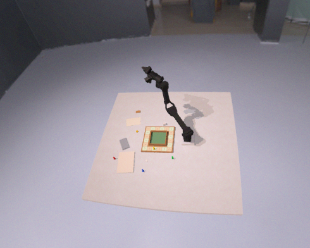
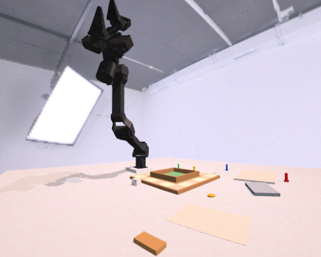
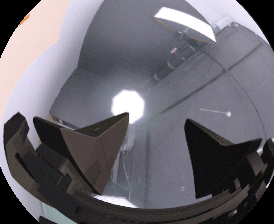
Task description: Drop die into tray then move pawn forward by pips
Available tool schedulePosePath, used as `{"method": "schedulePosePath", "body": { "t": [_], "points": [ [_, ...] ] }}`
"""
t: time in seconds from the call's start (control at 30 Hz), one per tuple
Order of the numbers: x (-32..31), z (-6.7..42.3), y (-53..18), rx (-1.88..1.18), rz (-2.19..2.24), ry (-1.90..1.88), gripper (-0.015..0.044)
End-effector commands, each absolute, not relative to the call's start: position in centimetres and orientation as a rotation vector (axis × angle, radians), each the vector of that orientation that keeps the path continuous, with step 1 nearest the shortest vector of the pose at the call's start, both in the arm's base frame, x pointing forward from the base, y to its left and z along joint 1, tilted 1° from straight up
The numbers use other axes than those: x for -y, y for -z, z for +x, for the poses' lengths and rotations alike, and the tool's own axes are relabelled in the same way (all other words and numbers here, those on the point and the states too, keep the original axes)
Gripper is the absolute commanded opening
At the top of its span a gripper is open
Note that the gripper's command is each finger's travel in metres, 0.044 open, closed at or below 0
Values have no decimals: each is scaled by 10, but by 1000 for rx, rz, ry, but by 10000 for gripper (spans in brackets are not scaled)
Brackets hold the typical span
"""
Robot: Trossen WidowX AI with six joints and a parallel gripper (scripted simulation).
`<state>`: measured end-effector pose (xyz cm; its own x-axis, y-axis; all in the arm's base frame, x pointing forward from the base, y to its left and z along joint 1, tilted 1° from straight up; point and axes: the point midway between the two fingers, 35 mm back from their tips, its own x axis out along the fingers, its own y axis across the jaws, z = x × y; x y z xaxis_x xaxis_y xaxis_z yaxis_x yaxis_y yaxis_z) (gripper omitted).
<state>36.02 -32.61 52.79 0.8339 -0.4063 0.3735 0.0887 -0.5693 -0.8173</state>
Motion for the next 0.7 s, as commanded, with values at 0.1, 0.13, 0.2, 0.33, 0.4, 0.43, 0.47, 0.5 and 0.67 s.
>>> {"method": "schedulePosePath", "body": {
  "t": [0.1,0.13,0.2,0.33,0.4,0.43,0.47,0.5,0.67],
  "points": [
    [321,275,-592,-311,-2290,946,275],
    [319,263,-601,-330,-2320,990,275],
    [315,238,-617,-372,-2378,1079,275],
    [297,183,-648,-500,-2498,1286,275],
    [284,156,-662,-578,-2554,1396,275],
    [278,146,-667,-611,-2576,1439,275],
    [273,138,-671,-637,-2592,1473,275],
    [269,132,-674,-656,-2605,1499,275],
    [226,93,-693,-723,-2712,1719,275]
  ]
}}
